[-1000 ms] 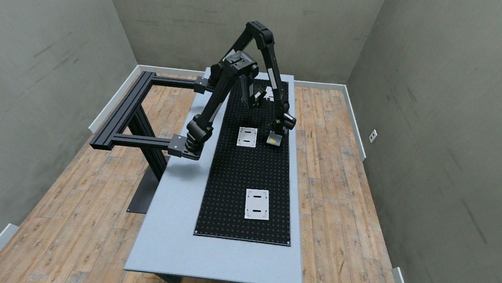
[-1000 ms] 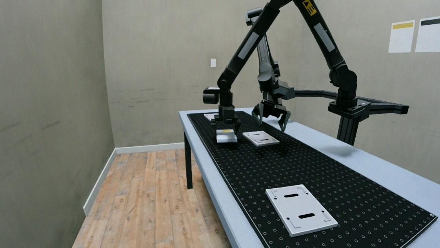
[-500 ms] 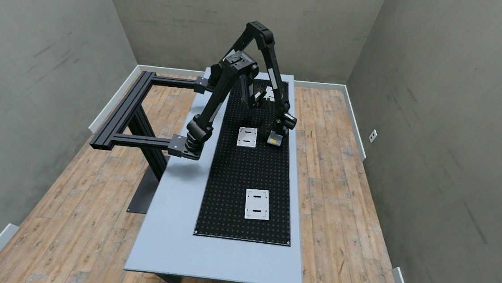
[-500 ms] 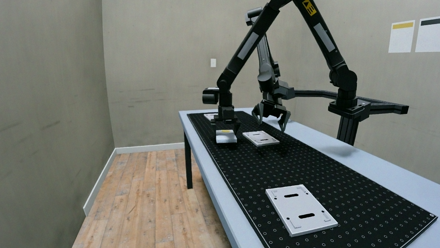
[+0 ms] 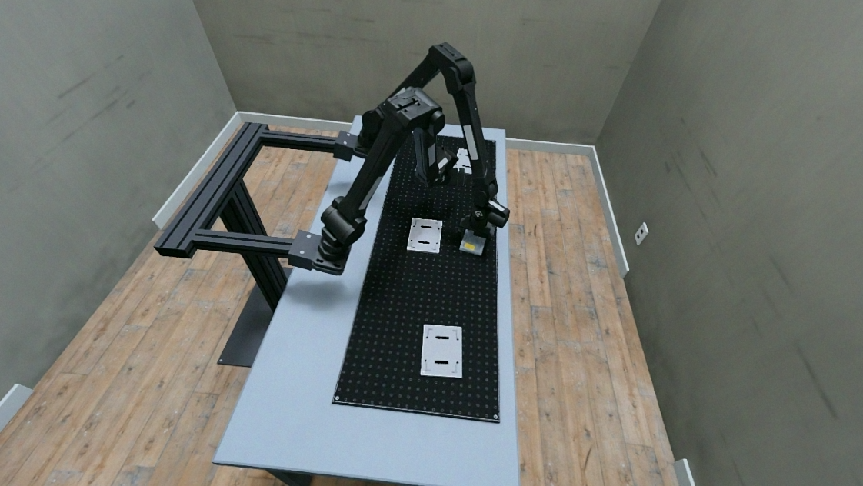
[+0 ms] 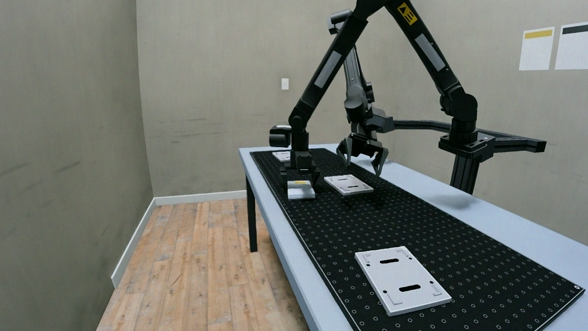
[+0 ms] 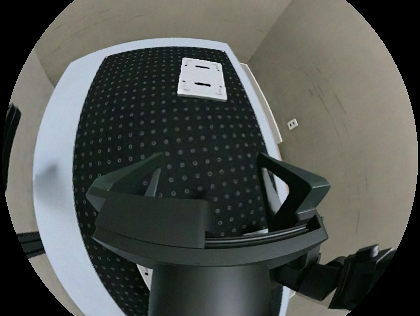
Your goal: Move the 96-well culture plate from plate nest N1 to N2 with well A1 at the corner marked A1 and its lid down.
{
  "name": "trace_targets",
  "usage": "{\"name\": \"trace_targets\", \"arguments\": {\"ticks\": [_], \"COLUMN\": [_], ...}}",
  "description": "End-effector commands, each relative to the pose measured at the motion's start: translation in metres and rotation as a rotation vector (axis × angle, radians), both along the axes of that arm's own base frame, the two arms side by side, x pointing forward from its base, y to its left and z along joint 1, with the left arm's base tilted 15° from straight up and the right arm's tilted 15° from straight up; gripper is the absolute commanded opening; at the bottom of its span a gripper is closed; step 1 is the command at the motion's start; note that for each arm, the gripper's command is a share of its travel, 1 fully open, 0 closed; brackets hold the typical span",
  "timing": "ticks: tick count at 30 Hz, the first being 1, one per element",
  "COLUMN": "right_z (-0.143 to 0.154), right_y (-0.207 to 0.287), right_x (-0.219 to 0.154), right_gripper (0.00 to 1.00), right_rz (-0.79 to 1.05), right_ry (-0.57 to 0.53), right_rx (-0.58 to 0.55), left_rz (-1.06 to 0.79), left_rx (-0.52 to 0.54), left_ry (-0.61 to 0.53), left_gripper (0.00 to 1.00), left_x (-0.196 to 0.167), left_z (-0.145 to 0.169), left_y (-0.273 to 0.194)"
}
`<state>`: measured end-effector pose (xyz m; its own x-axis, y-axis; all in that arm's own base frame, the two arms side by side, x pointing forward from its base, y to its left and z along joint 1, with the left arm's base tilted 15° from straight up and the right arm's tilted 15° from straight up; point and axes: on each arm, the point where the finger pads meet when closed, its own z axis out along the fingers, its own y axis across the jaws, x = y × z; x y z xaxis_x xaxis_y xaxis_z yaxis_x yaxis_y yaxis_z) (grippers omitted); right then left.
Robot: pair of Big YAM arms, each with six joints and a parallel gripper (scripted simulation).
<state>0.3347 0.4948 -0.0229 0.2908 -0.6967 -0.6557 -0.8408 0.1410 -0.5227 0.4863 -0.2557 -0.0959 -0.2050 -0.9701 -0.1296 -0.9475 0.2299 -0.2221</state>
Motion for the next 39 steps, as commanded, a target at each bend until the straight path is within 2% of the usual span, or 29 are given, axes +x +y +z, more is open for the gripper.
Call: {"name": "trace_targets", "arguments": {"ticks": [1, 3, 4, 5, 7, 11, 17, 20, 24, 26, 27, 29, 32, 36, 39], "right_z": [0.012, 0.012, 0.012, 0.012, 0.012, 0.012, 0.012, 0.012, 0.012, 0.012, 0.002, 0.012, 0.024, 0.043, 0.055], "right_y": [0.008, 0.008, 0.008, 0.008, 0.008, 0.008, 0.008, 0.008, 0.008, 0.008, 0.004, 0.004, -0.005, -0.044, -0.083], "right_x": [0.007, 0.007, 0.007, 0.007, 0.007, 0.007, 0.007, 0.007, 0.007, 0.007, 0.002, -0.006, -0.020, -0.047, -0.066], "right_gripper": [1.00, 1.00, 1.00, 1.00, 1.00, 1.00, 1.00, 1.00, 1.00, 1.00, 1.00, 1.00, 1.00, 1.00, 1.00], "right_rz": [0.007, 0.007, 0.007, 0.007, 0.007, 0.007, 0.007, 0.007, 0.007, 0.007, 0.008, -0.001, -0.048, -0.162, -0.238], "right_ry": [-0.028, -0.028, -0.028, -0.028, -0.028, -0.028, -0.028, -0.028, -0.028, -0.028, -0.014, 0.009, 0.069, 0.167, 0.198], "right_rx": [0.020, 0.020, 0.020, 0.020, 0.020, 0.020, 0.020, 0.020, 0.020, 0.020, 0.000, 0.013, 0.017, -0.017, -0.057], "left_rz": [-0.021, -0.019, -0.014, -0.010, -0.006, -0.007, -0.009, -0.008, -0.010, -0.010, -0.011, -0.037, -0.090, -0.134, -0.151], "left_rx": [-0.007, -0.009, -0.008, -0.008, -0.019, -0.013, -0.014, -0.006, -0.001, -0.001, -0.001, 0.032, 0.182, 0.382, 0.484], "left_ry": [-0.013, -0.014, -0.014, -0.013, -0.029, -0.024, -0.019, -0.011, -0.005, -0.005, -0.016, -0.032, -0.045, -0.123, -0.168], "left_gripper": [0.83, 0.83, 0.94, 1.00, 1.00, 1.00, 1.00, 1.00, 1.00, 1.00, 1.00, 1.00, 1.00, 1.00, 1.00], "left_x": [0.001, 0.001, 0.002, 0.003, 0.012, 0.011, 0.001, -0.013, -0.032, -0.032, -0.027, -0.024, -0.031, -0.029, -0.027], "left_z": [-0.001, -0.001, -0.001, -0.001, 0.018, 0.029, 0.042, 0.038, 0.060, 0.060, 0.069, 0.078, 0.067, 0.073, 0.076], "left_y": [-0.015, -0.015, -0.013, -0.010, -0.015, -0.017, -0.017, -0.012, -0.010, -0.010, -0.014, -0.020, -0.021, -0.021, -0.021]}}
